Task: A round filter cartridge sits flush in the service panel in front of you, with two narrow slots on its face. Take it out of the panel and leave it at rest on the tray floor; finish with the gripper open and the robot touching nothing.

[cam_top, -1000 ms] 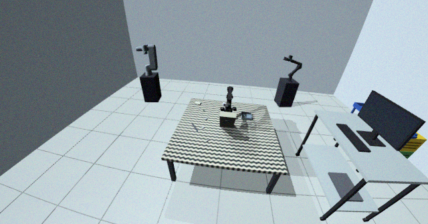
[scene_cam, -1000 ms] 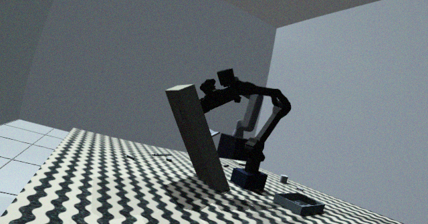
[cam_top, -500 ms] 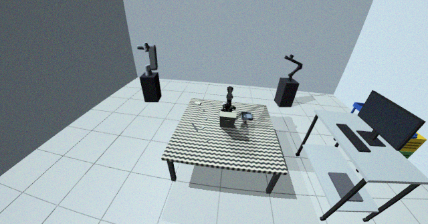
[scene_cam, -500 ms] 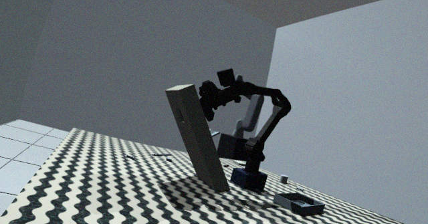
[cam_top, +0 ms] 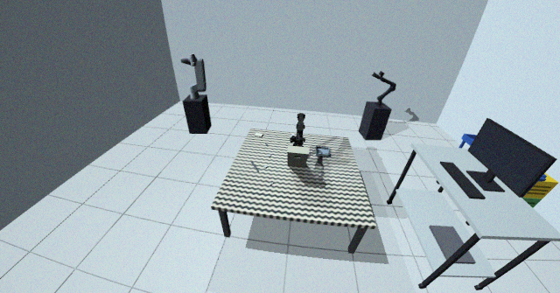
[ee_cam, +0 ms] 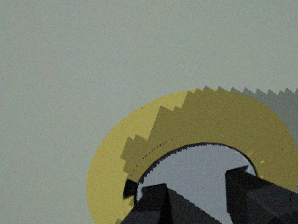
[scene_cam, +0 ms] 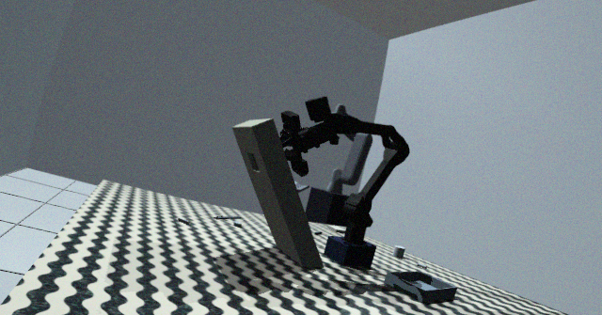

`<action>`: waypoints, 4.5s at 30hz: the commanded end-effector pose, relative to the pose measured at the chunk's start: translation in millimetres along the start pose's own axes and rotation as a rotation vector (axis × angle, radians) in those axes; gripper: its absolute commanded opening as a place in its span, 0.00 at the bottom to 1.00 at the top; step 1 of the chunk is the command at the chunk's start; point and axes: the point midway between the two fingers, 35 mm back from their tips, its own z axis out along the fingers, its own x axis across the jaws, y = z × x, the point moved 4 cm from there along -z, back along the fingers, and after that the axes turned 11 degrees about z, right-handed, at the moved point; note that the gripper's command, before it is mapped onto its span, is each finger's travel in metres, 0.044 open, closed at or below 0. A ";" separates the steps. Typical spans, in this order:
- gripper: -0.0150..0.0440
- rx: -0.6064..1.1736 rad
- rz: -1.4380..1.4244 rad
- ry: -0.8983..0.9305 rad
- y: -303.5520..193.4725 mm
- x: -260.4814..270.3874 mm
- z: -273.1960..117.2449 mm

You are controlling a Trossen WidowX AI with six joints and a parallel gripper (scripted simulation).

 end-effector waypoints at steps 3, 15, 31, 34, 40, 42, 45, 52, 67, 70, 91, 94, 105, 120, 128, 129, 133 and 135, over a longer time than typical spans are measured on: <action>0.25 0.006 0.212 0.000 -0.7 0.4 4.5; 0.25 0.006 0.534 -0.001 -0.7 0.4 4.4; 0.25 0.005 0.442 -0.005 -0.3 0.2 -71.4; 0.25 0.005 0.441 -0.005 -0.3 0.1 -72.4; 0.25 0.005 0.441 -0.005 -0.3 0.1 -72.4; 0.25 0.005 0.441 -0.005 -0.3 0.1 -72.4; 0.25 0.005 0.441 -0.005 -0.4 -0.5 -72.4; 0.25 0.005 0.441 -0.006 -2.1 -21.1 -71.0; 0.25 0.005 0.441 -0.008 -6.3 -72.1 -63.9; 0.25 0.005 0.441 -0.008 -6.7 -77.2 -62.9; 0.45 -0.001 0.445 -0.018 -5.9 -72.3 -63.2; 0.45 -0.001 0.445 -0.018 -5.9 -72.3 -63.2; 0.45 -0.001 0.445 -0.018 -5.9 -72.3 -63.2; 0.45 -0.041 0.436 -0.332 -4.8 -53.3 -58.5; 0.45 -0.043 0.436 -0.353 -4.7 -51.9 -58.1; 0.45 -0.043 0.436 -0.353 -4.7 -51.9 -58.1; 0.45 -0.043 0.436 -0.353 -4.7 -51.9 -58.1; 0.45 -0.043 0.436 -0.353 -4.7 -51.9 -58.1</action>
